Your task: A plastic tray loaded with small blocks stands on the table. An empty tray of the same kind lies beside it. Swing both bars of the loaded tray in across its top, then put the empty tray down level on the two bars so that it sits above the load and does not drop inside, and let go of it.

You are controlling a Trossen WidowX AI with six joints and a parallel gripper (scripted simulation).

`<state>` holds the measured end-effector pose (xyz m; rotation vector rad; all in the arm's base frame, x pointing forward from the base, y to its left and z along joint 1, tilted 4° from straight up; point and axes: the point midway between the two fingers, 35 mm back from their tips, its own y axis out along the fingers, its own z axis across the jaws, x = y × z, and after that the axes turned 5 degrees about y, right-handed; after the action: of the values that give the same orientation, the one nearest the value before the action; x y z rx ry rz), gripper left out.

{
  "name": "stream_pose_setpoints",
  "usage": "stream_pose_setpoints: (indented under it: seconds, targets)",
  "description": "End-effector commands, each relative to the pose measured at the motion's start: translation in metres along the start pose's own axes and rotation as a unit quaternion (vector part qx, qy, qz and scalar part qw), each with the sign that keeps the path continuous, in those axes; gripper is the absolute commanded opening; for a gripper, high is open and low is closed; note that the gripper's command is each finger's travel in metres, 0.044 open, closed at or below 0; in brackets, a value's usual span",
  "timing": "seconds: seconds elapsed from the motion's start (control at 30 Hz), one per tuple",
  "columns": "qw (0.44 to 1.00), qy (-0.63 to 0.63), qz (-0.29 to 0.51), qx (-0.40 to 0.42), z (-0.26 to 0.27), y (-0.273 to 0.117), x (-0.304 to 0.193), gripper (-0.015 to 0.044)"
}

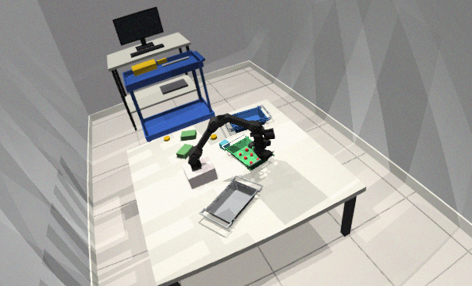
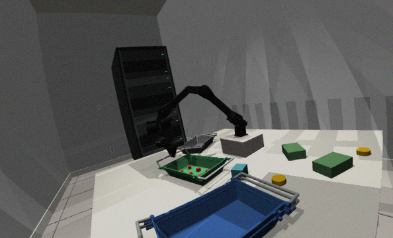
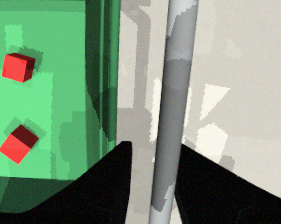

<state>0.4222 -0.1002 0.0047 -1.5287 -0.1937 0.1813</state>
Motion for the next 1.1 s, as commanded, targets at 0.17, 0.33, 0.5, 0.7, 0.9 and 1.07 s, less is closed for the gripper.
stream_pose_setpoints:
  seconds: [0.17,0.33,0.5,0.7,0.9,1.07]
  targets:
    - [1.0,-0.004,0.003,0.011,0.035,0.004,-0.002,0.0084]
    - [1.0,-0.004,0.003,0.012,0.052,0.018,-0.004,0.0084]
    - [1.0,-0.004,0.003,0.012,0.054,0.015,-0.003,0.0084]
    - [1.0,-0.004,0.003,0.012,0.049,-0.019,-0.002,0.0084]
    - [1.0,-0.003,0.005,0.014,0.05,-0.013,-0.002,0.0084]
    - [1.0,-0.003,0.005,0.014,0.05,-0.013,-0.002,0.0084]
